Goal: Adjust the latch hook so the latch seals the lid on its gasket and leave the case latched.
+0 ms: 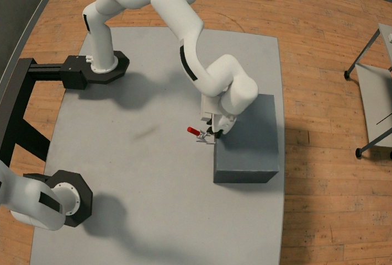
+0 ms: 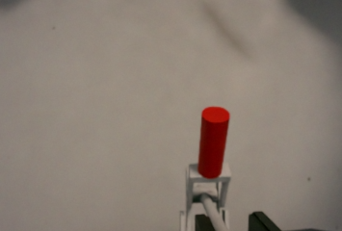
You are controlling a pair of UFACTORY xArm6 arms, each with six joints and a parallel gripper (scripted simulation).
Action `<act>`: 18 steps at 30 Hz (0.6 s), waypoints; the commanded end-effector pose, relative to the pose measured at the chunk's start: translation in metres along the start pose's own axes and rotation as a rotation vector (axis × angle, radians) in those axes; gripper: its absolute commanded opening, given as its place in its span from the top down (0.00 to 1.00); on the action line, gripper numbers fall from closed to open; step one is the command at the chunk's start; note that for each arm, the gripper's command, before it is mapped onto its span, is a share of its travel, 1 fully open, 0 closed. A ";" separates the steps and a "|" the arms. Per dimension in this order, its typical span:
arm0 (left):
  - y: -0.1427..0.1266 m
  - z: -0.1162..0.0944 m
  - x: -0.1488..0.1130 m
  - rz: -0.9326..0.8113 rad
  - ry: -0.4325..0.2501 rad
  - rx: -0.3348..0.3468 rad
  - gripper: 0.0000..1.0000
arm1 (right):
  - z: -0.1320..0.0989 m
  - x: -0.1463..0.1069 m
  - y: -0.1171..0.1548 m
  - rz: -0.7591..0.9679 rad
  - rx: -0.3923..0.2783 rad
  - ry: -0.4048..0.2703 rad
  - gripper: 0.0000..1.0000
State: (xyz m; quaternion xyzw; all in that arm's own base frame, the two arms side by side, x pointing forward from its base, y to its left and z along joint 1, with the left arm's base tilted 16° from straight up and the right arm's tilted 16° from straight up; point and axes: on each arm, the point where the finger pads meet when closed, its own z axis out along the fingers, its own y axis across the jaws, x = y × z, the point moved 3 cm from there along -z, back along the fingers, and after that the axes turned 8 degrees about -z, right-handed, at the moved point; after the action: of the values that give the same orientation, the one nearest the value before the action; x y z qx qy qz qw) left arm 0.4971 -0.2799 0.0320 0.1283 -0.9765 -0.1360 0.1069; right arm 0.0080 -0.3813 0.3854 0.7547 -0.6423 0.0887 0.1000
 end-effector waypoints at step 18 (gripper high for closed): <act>0.006 0.004 0.041 0.000 -0.282 0.042 0.76 | -0.002 0.001 0.000 0.000 -0.001 0.004 0.00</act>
State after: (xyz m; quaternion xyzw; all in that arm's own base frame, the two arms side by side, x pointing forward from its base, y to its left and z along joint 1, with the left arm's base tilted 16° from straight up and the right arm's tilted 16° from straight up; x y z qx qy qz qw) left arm 0.4637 -0.2844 0.0351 0.1114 -0.9836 -0.1407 0.0151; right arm 0.0080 -0.3813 0.3854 0.7547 -0.6423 0.0887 0.1000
